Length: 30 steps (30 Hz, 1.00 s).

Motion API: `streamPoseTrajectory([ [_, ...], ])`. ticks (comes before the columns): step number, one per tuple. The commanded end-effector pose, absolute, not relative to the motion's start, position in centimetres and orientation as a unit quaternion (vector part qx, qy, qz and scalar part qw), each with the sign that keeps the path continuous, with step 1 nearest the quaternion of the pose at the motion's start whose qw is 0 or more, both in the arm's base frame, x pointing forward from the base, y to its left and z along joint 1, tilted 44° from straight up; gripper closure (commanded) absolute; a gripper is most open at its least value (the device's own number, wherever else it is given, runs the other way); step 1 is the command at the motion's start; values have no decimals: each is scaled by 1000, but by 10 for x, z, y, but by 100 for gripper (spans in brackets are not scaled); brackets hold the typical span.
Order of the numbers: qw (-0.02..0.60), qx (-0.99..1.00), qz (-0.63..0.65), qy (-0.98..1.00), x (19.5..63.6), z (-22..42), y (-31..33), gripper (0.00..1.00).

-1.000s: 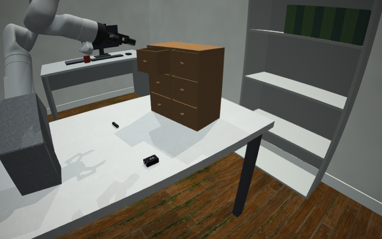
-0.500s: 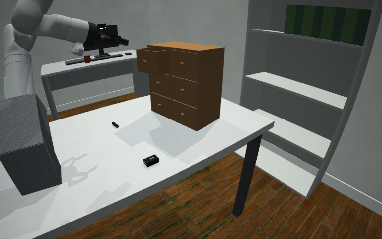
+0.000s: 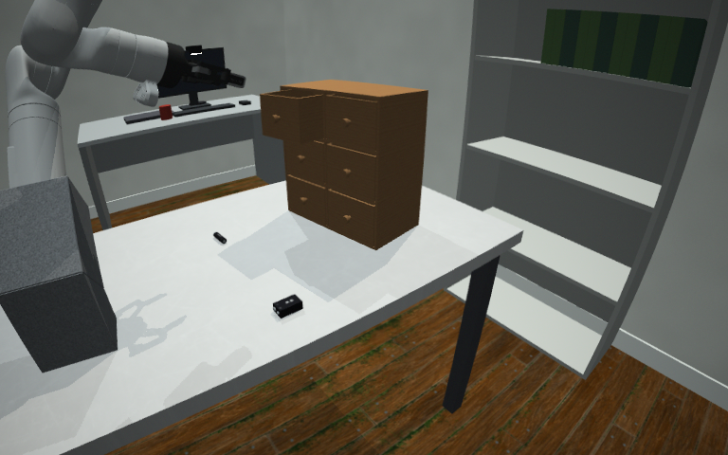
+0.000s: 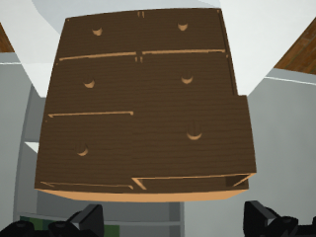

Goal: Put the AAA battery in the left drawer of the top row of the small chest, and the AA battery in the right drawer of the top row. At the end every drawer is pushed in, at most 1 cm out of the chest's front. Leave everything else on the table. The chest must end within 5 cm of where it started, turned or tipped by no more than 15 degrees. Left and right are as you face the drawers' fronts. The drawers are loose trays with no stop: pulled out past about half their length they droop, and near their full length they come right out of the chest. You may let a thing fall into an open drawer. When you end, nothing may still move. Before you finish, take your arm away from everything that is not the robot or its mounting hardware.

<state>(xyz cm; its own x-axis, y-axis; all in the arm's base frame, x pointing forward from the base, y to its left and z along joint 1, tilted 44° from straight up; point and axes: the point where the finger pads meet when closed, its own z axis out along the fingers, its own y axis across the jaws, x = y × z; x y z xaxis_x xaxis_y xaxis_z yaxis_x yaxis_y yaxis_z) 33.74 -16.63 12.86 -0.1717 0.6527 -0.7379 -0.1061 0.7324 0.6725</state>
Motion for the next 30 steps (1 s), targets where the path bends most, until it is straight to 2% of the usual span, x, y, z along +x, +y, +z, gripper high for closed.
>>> streamPoseTrajectory([
  [1,613,195,309,700,337,129,-167,0],
  [30,582,181,317,727,337,131,-169,0],
])
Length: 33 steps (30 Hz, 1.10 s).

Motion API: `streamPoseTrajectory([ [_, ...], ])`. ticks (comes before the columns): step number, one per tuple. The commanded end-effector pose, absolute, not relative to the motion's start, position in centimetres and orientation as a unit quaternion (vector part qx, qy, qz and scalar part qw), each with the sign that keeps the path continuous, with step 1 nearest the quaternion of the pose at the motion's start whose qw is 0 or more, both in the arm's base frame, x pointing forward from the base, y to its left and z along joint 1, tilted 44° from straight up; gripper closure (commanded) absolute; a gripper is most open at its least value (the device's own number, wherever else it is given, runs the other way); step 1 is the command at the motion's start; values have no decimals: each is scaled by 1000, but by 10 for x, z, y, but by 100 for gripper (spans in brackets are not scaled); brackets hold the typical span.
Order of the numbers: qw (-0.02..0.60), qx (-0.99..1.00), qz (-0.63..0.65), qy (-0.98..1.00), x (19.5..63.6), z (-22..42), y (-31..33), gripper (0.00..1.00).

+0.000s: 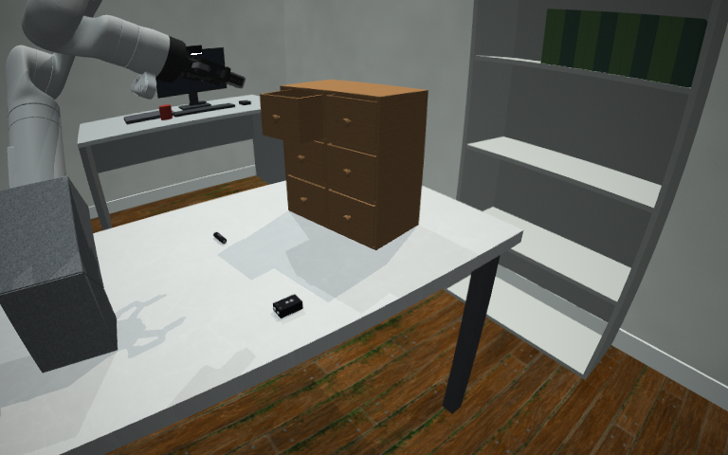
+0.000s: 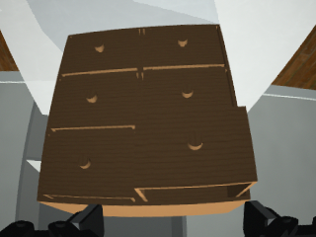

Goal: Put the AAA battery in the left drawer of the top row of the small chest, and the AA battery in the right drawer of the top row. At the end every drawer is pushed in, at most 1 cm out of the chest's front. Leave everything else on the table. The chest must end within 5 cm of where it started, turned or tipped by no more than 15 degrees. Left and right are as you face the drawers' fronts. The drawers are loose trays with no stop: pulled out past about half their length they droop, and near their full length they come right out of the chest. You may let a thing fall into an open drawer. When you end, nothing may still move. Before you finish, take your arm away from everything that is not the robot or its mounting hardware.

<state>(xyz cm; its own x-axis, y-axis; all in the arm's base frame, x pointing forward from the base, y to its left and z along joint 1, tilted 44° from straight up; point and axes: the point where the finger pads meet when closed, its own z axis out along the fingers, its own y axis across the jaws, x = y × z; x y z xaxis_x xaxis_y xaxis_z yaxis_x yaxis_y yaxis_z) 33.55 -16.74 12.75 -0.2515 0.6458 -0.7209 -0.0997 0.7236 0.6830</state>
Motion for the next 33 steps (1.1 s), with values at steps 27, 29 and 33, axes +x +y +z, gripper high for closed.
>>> streamPoseTrajectory([
  [27,513,151,333,777,336,135,-173,0],
  [29,505,148,334,782,336,136,-173,0],
  [33,489,141,337,792,336,137,-174,0],
])
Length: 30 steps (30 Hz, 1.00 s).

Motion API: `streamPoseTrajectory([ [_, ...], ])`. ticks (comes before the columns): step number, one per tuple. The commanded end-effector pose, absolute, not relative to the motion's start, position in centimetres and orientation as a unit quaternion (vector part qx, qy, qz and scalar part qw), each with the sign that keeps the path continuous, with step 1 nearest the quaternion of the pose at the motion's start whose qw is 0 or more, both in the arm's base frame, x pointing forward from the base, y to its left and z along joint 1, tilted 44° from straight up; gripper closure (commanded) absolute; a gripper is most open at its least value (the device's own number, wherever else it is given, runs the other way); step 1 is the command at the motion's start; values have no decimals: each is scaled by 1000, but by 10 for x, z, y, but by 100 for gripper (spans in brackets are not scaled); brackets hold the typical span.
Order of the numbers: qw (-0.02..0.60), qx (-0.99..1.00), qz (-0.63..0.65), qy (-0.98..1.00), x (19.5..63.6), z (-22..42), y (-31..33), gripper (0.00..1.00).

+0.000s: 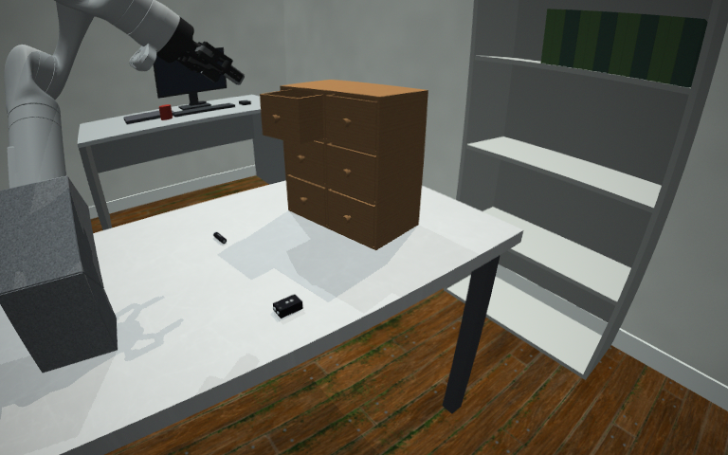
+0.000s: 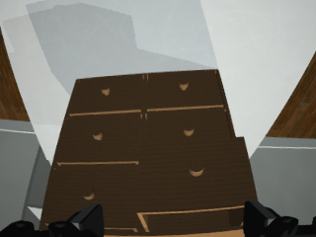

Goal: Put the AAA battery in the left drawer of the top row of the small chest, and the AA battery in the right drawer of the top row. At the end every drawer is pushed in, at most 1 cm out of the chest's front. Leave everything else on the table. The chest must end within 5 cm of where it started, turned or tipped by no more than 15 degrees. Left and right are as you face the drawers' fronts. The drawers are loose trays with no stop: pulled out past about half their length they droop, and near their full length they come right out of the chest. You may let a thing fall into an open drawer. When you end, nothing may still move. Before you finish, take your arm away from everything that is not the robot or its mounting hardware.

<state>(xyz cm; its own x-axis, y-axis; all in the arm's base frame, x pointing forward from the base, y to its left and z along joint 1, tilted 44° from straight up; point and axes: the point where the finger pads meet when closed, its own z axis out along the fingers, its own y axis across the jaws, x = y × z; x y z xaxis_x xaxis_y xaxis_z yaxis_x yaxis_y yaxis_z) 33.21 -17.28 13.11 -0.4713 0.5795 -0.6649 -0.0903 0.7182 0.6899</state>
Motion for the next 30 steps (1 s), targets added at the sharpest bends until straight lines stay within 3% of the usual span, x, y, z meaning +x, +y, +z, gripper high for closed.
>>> streamPoseTrajectory([
  [1,485,139,338,795,335,137,-174,0],
  [30,362,88,354,858,334,144,-181,0],
])
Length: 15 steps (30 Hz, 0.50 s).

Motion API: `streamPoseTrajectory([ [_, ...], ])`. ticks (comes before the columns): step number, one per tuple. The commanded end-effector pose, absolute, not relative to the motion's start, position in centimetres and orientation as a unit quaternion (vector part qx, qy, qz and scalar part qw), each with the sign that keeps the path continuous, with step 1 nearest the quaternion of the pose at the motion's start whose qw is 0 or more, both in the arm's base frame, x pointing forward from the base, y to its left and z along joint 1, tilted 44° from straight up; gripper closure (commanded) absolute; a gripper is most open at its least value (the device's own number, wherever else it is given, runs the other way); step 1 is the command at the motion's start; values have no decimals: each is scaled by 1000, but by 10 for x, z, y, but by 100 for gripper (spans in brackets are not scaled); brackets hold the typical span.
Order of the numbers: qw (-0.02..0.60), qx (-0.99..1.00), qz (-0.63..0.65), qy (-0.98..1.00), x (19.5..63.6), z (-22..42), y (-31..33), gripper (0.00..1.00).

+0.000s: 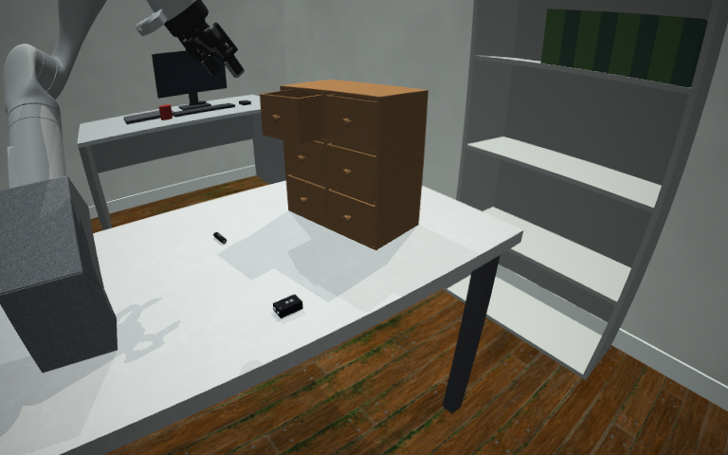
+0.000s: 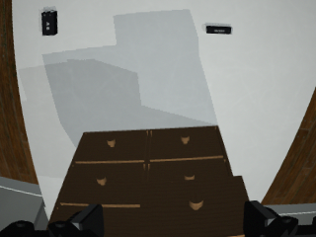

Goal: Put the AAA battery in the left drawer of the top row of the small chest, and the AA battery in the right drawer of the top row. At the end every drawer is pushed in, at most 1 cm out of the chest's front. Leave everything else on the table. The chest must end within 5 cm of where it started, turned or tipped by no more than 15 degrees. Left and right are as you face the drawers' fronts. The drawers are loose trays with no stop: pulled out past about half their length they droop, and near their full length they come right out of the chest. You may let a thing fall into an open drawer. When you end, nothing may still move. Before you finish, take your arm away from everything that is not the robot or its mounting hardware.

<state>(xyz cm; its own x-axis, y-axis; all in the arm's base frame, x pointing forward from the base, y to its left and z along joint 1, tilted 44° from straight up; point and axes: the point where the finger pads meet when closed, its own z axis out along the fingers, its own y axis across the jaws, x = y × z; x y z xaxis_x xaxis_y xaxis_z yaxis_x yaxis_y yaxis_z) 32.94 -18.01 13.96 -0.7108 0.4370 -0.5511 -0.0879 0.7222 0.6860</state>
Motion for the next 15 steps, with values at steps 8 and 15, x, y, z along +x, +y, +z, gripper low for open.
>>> streamPoseTrajectory([
  [8,330,74,357,871,333,146,-183,0],
  [15,290,58,360,885,333,148,-185,0],
])
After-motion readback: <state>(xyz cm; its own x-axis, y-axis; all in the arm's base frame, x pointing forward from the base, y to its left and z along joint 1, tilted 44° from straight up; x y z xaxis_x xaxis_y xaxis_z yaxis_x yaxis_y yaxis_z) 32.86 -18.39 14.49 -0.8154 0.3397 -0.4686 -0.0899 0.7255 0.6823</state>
